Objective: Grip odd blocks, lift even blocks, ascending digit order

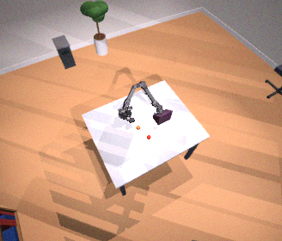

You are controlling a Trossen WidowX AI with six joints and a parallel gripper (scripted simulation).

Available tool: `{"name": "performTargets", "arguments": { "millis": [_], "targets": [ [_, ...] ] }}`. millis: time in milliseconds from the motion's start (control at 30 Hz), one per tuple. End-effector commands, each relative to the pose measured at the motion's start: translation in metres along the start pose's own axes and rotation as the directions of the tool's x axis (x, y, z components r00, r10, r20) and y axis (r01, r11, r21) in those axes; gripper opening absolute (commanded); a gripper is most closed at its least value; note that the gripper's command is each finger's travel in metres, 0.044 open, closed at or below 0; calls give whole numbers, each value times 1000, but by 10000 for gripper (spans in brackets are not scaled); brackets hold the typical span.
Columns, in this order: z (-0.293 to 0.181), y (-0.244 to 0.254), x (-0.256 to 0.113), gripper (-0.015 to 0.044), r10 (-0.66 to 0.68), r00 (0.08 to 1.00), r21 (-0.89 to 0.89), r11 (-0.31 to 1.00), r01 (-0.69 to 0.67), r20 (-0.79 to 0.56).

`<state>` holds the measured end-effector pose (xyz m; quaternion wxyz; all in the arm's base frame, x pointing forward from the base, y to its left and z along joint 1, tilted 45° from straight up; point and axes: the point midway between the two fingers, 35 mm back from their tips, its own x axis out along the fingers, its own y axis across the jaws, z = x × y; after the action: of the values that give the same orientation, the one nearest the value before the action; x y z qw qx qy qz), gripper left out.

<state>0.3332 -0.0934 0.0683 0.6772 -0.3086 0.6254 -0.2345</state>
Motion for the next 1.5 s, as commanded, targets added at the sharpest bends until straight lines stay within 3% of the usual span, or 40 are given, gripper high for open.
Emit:
{"name": "performTargets", "arguments": {
  "millis": [0, 233, 1067, 1400, 1467],
  "targets": [
    [0, 1, 2, 295, -3, 1000, -8, 1000, 3, -3],
    [0, 1, 2, 120, -3, 1000, -8, 1000, 3, -3],
    [0, 1, 2, 120, -3, 1000, -8, 1000, 3, -3],
    [0, 1, 2, 383, -3, 1000, -8, 1000, 3, -3],
    [0, 1, 2, 400, -3, 1000, -8, 1000, 3, -3]
  ]
}}
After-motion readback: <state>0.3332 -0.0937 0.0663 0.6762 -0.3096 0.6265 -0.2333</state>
